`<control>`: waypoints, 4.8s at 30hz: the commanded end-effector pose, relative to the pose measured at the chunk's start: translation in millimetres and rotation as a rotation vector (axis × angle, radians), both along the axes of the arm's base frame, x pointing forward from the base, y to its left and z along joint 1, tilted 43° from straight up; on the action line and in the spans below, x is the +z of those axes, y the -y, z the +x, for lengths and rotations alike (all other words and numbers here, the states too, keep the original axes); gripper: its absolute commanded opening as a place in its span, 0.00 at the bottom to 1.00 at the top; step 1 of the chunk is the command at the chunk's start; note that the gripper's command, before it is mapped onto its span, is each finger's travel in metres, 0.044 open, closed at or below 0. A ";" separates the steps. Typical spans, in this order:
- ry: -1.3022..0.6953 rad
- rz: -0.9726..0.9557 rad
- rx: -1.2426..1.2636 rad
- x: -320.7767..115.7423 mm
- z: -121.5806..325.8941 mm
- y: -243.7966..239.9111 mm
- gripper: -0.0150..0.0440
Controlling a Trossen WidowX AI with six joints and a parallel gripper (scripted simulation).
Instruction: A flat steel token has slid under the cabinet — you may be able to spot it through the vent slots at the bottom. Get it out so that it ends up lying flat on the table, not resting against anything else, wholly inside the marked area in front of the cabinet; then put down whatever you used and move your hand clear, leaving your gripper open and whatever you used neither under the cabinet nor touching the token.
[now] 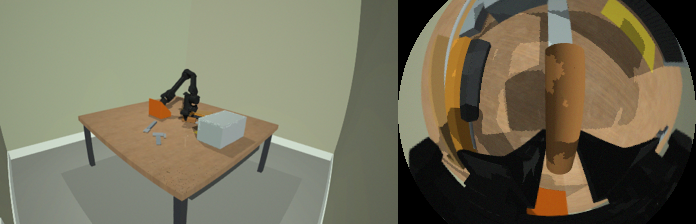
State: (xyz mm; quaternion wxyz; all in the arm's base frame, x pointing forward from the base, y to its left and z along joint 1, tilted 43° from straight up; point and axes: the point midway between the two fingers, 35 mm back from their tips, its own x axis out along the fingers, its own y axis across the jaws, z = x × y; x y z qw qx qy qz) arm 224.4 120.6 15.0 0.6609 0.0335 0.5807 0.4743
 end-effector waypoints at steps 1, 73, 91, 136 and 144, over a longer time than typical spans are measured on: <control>0.014 0.012 0.011 3.2 -1.2 -2.8 0.25; -0.006 0.005 -0.011 4.7 -10.6 -7.2 0.49; -0.017 0.003 -0.023 4.6 -10.8 -7.2 0.25; 0.023 0.011 0.020 -19.1 10.2 19.1 0.25; 0.024 0.011 0.022 -24.3 13.4 24.4 0.25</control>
